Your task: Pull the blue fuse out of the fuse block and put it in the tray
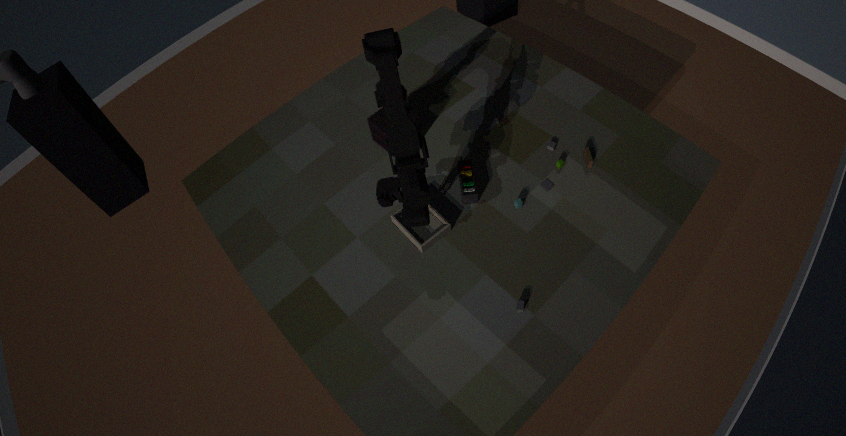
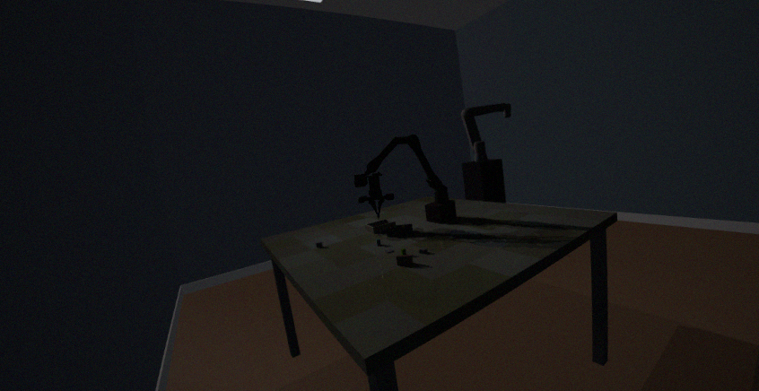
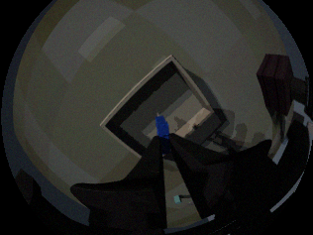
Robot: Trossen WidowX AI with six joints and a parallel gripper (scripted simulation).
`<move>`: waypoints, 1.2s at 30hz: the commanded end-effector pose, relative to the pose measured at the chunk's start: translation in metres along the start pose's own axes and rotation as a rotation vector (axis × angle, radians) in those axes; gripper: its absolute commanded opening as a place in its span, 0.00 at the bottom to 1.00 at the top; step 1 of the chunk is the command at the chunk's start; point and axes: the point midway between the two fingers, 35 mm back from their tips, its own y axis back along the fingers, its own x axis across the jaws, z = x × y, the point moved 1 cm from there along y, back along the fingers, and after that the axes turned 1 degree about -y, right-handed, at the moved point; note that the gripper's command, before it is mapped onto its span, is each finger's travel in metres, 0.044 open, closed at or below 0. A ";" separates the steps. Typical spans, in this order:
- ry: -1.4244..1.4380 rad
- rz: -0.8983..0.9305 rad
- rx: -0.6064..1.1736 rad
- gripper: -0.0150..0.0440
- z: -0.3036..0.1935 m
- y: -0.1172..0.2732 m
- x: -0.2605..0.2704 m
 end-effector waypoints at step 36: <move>0.006 -0.015 0.003 0.81 0.000 0.014 -0.002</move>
